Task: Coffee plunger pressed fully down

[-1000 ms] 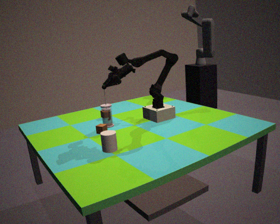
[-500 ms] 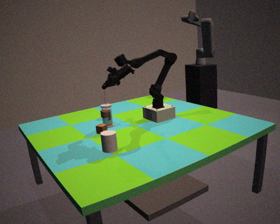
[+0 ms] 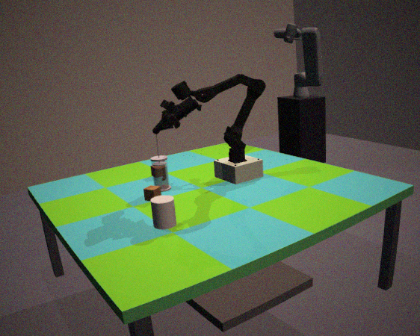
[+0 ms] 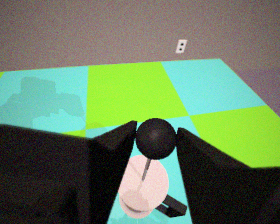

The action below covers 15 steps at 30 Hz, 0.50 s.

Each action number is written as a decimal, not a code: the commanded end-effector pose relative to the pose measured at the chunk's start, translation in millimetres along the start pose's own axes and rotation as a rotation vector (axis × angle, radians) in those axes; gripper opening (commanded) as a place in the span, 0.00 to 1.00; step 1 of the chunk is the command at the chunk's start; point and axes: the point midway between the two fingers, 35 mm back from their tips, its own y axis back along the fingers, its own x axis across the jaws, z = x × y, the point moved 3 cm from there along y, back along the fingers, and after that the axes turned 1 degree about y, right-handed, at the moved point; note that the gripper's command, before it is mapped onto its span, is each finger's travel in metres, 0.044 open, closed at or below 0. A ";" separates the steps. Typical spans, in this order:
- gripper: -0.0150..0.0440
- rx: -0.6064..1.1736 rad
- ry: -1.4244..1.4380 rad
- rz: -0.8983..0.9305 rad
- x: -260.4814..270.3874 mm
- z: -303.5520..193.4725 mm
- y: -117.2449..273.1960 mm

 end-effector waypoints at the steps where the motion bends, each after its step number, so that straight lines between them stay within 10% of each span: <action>1: 0.46 0.001 0.006 -0.001 0.0 -4.0 -3.6; 15: 0.46 0.001 0.006 -0.001 0.2 -21.3 -19.1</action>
